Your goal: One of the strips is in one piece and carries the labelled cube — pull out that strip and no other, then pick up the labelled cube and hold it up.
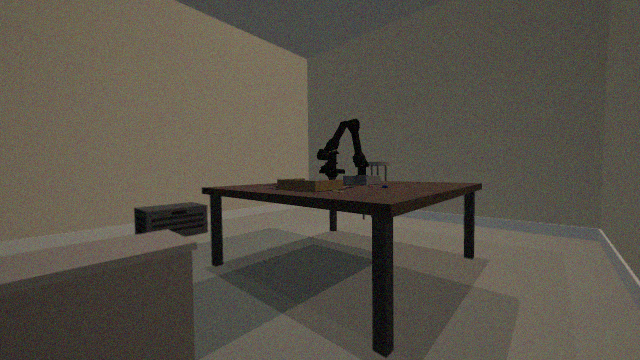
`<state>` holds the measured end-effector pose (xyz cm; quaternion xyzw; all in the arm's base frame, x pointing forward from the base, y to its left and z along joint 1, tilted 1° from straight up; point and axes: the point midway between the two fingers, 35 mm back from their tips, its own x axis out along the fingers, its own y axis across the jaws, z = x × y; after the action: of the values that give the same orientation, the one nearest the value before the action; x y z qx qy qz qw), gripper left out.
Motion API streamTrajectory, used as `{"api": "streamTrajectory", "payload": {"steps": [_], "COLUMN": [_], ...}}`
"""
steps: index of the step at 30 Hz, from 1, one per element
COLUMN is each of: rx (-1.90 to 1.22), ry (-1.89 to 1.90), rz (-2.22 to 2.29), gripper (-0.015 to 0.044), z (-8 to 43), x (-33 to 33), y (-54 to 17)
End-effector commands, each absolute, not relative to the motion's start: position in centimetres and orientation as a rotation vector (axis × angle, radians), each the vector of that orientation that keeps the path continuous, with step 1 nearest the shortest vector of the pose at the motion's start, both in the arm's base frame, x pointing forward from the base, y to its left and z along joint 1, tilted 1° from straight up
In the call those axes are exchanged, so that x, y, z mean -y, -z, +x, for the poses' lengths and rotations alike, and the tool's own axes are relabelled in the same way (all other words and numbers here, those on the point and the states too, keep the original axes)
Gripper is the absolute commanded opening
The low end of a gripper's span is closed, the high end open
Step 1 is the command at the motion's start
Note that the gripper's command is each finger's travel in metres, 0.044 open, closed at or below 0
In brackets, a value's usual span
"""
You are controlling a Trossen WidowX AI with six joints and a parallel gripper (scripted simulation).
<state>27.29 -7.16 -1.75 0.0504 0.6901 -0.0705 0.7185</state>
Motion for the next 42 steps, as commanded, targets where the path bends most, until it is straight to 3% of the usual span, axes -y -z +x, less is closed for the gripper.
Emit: {"api": "streamTrajectory", "payload": {"steps": [1,42], "rx": [-1.560,-1.564], "ry": [0.148,0.148], "rz": [0.112,0.112], "gripper": [0.0000,0.0000], "z": [25.8,20.1], "x": [6.8,6.0], "y": [2.4,2.5]}}
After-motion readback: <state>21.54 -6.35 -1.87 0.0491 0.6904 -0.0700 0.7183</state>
